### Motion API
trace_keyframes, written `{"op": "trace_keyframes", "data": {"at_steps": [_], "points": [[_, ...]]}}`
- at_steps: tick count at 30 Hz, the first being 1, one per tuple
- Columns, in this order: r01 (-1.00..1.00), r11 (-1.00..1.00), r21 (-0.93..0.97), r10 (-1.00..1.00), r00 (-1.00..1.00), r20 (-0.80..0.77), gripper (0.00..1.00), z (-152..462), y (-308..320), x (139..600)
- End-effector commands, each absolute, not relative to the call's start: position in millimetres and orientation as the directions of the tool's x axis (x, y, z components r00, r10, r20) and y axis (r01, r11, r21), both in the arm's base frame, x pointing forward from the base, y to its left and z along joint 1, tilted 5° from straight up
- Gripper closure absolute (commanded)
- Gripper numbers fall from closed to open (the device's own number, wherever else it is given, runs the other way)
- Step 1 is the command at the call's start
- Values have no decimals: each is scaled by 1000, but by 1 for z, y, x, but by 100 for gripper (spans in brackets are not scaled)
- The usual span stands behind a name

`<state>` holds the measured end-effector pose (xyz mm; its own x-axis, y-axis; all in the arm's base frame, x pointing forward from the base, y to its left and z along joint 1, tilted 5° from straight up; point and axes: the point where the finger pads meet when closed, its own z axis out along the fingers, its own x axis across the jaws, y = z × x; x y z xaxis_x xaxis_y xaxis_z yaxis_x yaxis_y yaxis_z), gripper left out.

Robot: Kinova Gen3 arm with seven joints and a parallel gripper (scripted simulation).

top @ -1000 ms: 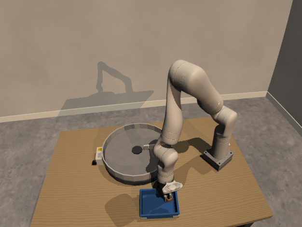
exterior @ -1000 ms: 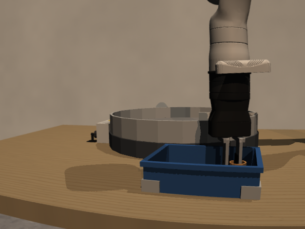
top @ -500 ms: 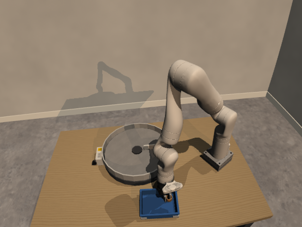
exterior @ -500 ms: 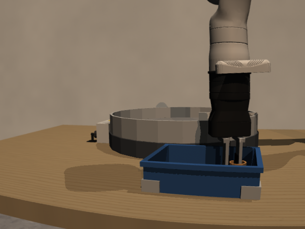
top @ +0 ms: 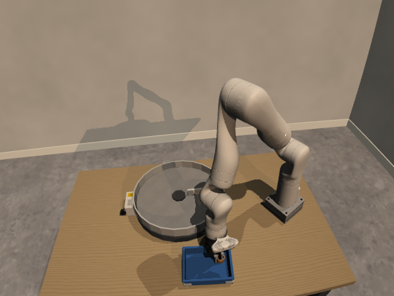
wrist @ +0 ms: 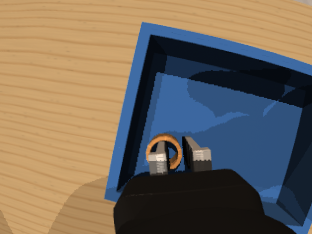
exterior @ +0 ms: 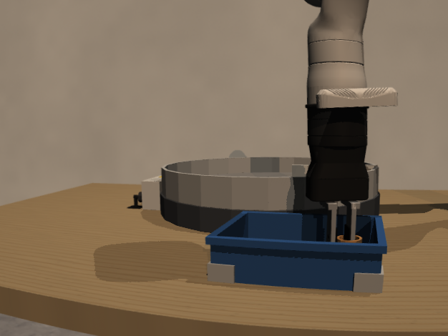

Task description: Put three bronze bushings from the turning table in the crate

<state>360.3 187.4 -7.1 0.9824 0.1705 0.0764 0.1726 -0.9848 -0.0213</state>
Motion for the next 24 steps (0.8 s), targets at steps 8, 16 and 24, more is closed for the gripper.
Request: {"op": "trace_keyframes", "data": {"at_steps": [8, 16, 24], "points": [[173, -985, -22, 170, 982, 78, 58, -5, 188, 361], [173, -985, -22, 170, 982, 78, 58, -1, 187, 360], [173, -985, -22, 170, 982, 78, 58, -1, 187, 360]]}}
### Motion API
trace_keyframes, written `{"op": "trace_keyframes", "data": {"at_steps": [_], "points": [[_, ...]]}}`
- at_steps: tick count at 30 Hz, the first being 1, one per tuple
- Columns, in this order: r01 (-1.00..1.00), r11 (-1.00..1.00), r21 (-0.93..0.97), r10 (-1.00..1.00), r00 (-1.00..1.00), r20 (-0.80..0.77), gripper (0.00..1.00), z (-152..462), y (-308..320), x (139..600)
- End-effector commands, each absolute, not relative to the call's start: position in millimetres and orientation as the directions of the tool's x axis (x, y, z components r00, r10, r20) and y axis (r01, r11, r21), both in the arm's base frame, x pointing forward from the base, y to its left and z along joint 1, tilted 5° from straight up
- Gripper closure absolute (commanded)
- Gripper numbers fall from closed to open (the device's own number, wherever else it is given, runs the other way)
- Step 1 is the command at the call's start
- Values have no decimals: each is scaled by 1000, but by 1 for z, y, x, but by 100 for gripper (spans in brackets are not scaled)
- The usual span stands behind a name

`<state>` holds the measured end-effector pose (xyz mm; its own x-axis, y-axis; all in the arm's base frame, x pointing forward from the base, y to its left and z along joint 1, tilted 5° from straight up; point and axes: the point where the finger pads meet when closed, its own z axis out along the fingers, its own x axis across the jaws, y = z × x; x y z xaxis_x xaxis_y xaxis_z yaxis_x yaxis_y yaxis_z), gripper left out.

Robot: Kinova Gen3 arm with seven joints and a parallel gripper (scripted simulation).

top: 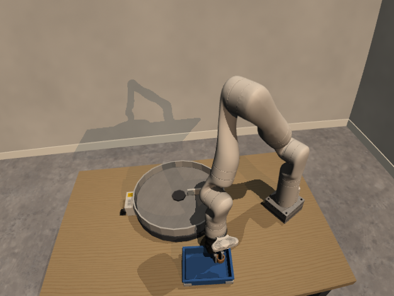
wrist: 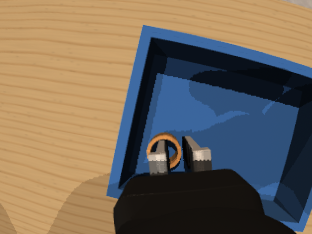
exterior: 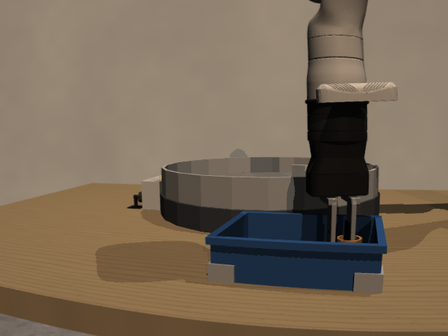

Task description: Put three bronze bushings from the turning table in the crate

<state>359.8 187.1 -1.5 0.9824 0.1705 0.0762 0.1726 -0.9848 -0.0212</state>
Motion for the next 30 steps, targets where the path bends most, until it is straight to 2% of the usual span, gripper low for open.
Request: {"op": "trace_keyframes", "data": {"at_steps": [1, 30], "points": [[173, -985, -22, 170, 982, 78, 58, 0, 187, 360], [173, -985, -22, 170, 982, 77, 58, 10, 187, 359]]}}
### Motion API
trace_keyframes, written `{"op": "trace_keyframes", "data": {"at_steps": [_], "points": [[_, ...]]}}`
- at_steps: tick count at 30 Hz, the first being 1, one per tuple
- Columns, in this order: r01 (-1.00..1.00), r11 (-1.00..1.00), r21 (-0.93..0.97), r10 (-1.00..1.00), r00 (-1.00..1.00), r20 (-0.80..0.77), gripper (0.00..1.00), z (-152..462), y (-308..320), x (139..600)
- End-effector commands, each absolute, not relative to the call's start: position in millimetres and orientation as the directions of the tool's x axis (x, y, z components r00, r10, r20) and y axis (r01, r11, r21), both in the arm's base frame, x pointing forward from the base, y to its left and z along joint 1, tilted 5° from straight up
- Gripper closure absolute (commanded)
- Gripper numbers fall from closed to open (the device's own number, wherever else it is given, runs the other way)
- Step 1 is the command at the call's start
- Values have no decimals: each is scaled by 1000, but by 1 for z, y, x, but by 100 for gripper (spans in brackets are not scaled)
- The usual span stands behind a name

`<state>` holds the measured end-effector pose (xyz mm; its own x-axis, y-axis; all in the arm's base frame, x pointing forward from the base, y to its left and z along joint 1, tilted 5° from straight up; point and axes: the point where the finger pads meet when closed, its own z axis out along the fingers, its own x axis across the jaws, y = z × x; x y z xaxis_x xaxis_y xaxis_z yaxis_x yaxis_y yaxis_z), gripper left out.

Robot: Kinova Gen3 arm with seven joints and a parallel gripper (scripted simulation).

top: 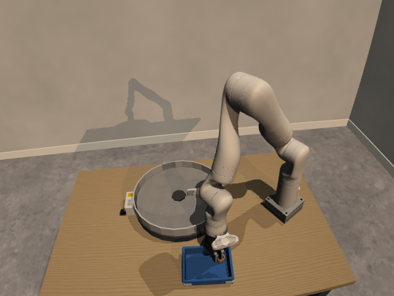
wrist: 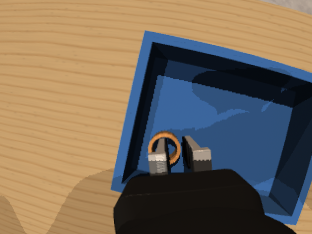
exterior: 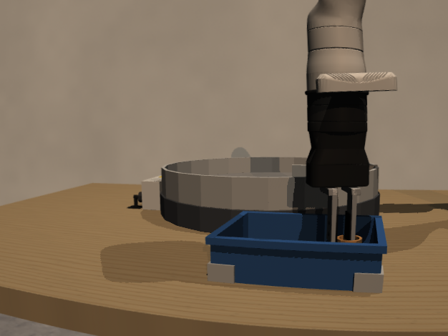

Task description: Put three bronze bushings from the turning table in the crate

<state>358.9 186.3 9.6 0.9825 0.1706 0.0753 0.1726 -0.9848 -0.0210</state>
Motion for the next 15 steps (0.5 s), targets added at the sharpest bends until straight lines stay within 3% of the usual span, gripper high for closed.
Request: {"op": "trace_keyframes", "data": {"at_steps": [1, 15], "points": [[173, -985, -22, 170, 982, 77, 58, 10, 187, 359], [173, -985, -22, 170, 982, 77, 58, 16, 186, 359]]}}
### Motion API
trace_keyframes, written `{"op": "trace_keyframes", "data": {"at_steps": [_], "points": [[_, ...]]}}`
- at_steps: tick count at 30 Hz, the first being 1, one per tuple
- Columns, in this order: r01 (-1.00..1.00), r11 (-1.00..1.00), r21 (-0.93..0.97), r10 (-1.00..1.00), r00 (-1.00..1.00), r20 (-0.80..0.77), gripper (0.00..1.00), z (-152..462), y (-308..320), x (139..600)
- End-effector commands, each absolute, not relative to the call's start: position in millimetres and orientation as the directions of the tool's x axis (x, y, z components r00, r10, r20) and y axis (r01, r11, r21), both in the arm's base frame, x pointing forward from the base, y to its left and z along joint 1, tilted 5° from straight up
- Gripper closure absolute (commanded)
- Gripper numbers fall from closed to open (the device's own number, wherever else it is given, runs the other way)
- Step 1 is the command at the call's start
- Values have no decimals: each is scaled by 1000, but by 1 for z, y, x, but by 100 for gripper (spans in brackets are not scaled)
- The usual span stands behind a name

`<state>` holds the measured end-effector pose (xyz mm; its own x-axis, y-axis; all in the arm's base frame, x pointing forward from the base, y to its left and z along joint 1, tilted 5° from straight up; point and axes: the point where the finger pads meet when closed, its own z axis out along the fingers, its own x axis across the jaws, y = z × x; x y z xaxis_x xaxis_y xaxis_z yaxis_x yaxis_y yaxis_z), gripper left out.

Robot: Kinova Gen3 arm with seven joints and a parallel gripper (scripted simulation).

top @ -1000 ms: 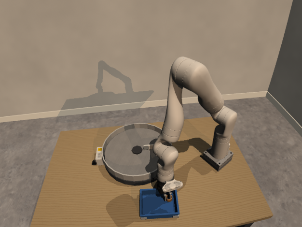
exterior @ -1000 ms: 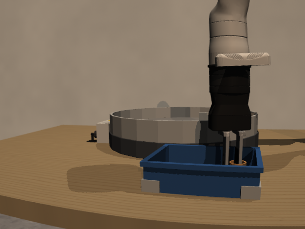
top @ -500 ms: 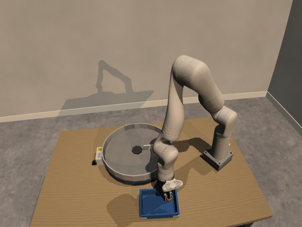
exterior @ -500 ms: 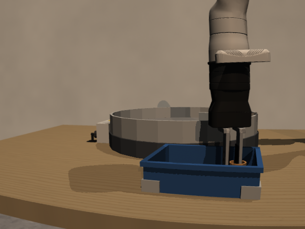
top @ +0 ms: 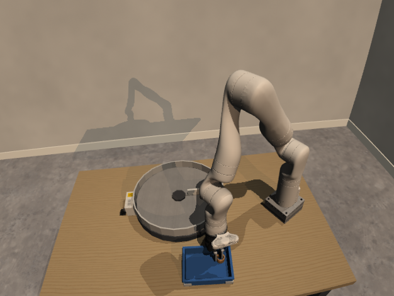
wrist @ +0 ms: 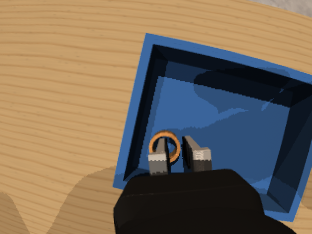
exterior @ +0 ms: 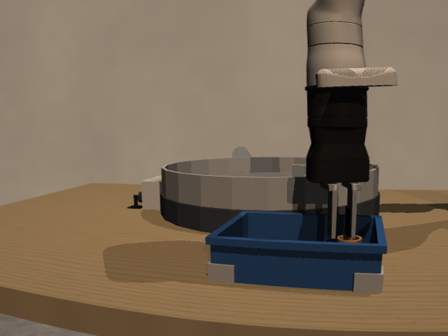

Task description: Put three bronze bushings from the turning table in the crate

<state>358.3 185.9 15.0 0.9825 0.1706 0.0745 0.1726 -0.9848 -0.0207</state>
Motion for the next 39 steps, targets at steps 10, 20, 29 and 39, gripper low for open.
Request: {"op": "trace_keyframes", "data": {"at_steps": [10, 20, 29, 39], "points": [[173, -985, -22, 170, 982, 77, 58, 21, 186, 359], [173, -985, -22, 170, 982, 77, 58, 22, 186, 359], [173, -985, -22, 170, 982, 77, 58, 75, 184, 355], [173, -985, -22, 170, 982, 77, 58, 75, 184, 355]]}}
